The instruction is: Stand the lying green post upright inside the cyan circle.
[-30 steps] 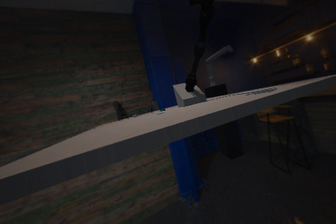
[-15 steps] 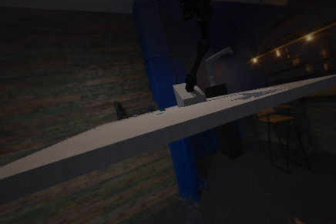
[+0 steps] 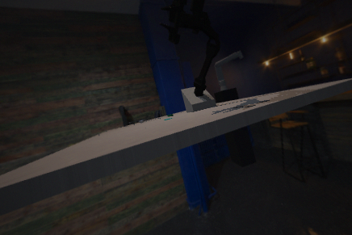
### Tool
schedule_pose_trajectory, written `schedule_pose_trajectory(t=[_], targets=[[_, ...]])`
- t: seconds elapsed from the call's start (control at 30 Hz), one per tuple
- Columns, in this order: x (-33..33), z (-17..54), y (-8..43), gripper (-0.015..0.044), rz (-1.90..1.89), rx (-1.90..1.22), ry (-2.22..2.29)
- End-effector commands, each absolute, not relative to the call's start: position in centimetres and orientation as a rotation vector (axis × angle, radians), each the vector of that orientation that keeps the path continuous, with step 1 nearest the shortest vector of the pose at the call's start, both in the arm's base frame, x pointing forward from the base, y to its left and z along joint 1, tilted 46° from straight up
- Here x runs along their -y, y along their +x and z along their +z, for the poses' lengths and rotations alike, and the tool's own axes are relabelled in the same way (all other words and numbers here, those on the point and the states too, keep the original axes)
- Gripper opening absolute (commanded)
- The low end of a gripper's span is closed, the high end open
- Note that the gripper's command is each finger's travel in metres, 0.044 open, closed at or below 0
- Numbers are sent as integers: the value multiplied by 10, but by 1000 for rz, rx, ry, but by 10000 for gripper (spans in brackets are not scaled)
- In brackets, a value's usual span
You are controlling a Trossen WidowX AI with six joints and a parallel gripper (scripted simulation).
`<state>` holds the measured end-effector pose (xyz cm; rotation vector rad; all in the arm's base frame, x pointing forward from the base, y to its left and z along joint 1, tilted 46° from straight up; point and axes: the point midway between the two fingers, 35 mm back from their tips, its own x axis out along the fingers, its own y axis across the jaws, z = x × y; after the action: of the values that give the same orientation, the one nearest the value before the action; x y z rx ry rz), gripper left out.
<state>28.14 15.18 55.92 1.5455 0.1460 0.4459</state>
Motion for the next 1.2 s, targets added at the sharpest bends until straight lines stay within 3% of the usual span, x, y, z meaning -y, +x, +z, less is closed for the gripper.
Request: schedule_pose_trajectory(t=[0.0, 0.6, 1.17], targets=[[-156, 529, 312, 233, 360, -194, 1449], [-123, 372, 429, 233, 3, -482, 1098], [-43, 214, 473, 233, -247, -836, 901]])
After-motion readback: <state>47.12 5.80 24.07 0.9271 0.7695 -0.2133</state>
